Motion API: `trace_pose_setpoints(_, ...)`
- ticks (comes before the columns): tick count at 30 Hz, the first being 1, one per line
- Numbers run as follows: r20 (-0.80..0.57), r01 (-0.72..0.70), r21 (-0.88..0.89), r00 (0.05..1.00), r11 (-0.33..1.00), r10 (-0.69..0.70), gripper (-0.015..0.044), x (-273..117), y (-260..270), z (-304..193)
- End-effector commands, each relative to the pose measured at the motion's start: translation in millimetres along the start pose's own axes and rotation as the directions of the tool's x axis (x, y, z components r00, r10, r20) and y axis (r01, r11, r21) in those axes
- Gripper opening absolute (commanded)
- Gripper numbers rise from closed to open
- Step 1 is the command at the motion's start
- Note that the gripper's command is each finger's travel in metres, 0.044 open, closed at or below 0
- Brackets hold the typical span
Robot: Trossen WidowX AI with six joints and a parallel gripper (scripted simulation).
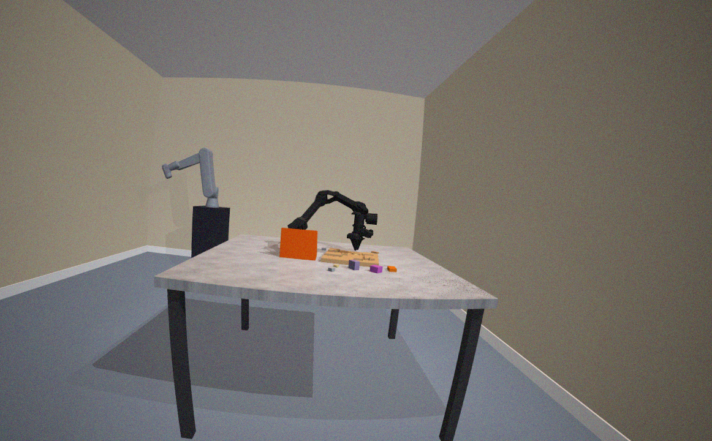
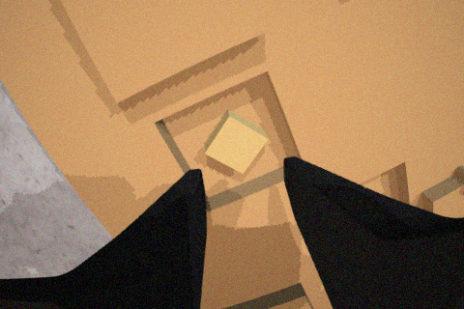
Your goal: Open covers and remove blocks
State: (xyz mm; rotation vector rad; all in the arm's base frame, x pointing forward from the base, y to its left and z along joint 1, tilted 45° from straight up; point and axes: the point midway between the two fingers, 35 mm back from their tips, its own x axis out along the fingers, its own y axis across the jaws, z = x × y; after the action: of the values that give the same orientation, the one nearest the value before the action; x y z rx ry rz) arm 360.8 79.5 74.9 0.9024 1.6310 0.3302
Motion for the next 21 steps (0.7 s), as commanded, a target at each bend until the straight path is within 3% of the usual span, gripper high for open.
trace_pose_setpoints(1,0.005,0.002,0.141,1.000,0.990,-0.003,0.0144,-9,0,1)
trace_pose_setpoints(15,0.004,-0.001,0.583,1.000,0.813,-0.002,0.0144,-34,0,0)
trace_pose_setpoints(21,0.004,-0.001,0.623,1.000,0.782,-0.002,0.0144,-37,0,-1)
